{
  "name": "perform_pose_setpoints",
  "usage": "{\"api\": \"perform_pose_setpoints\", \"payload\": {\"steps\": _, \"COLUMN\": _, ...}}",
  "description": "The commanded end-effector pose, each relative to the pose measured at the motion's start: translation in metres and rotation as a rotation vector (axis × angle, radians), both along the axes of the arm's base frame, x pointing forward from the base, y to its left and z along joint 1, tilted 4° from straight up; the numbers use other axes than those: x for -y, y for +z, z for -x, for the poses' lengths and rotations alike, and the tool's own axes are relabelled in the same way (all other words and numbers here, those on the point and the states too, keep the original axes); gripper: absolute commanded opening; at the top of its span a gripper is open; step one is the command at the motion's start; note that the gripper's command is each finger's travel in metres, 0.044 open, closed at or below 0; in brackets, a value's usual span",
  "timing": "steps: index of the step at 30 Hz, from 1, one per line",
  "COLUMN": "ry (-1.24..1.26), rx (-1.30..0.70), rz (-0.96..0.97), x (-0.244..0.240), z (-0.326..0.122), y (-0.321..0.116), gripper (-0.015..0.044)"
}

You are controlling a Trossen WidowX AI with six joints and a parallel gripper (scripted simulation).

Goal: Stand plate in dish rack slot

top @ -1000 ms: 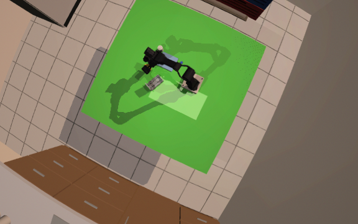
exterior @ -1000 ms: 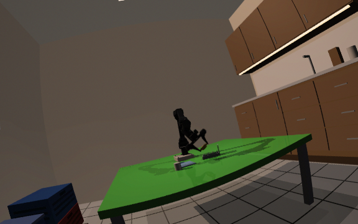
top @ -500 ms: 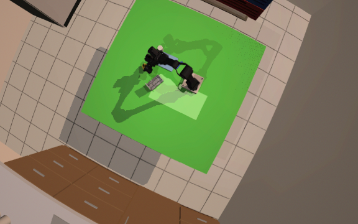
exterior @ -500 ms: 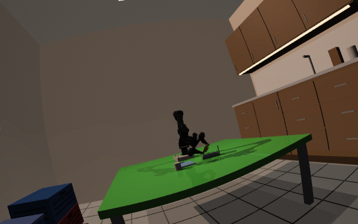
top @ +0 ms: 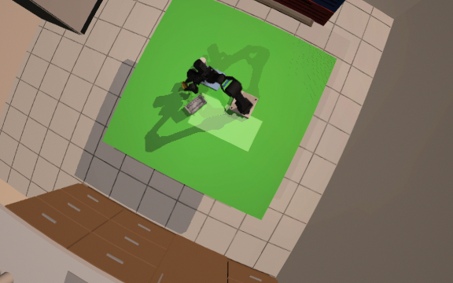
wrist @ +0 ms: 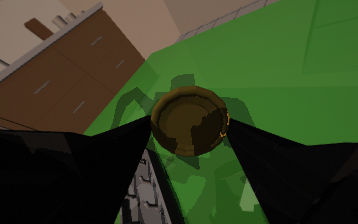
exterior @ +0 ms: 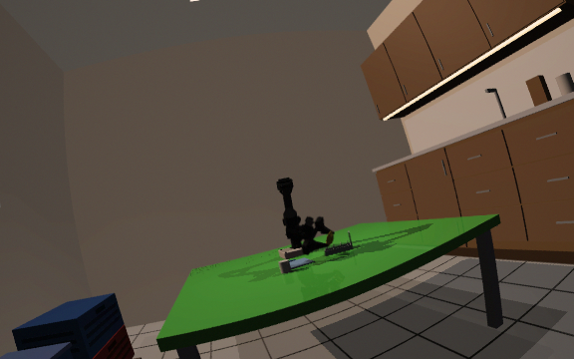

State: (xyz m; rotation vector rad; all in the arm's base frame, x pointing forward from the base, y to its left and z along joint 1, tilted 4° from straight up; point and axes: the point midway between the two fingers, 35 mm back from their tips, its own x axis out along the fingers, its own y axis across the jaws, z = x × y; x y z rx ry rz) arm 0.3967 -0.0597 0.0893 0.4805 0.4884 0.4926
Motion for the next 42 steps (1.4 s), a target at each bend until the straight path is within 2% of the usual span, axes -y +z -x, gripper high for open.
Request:
{"api": "perform_pose_setpoints", "payload": {"steps": 1, "ry": 0.041, "rx": 0.066, "rz": 0.008, "x": -0.003, "z": 0.008, "y": -0.004, "gripper": 0.0000}}
{"api": "perform_pose_setpoints", "payload": {"steps": 35, "ry": 0.400, "rx": 0.658, "rz": 0.225, "x": -0.040, "z": 0.112, "y": -0.007, "gripper": 0.0000}}
{"api": "perform_pose_setpoints", "payload": {"steps": 42, "ry": 0.419, "rx": 0.683, "rz": 0.240, "x": -0.043, "z": 0.117, "y": -0.007, "gripper": 0.0000}}
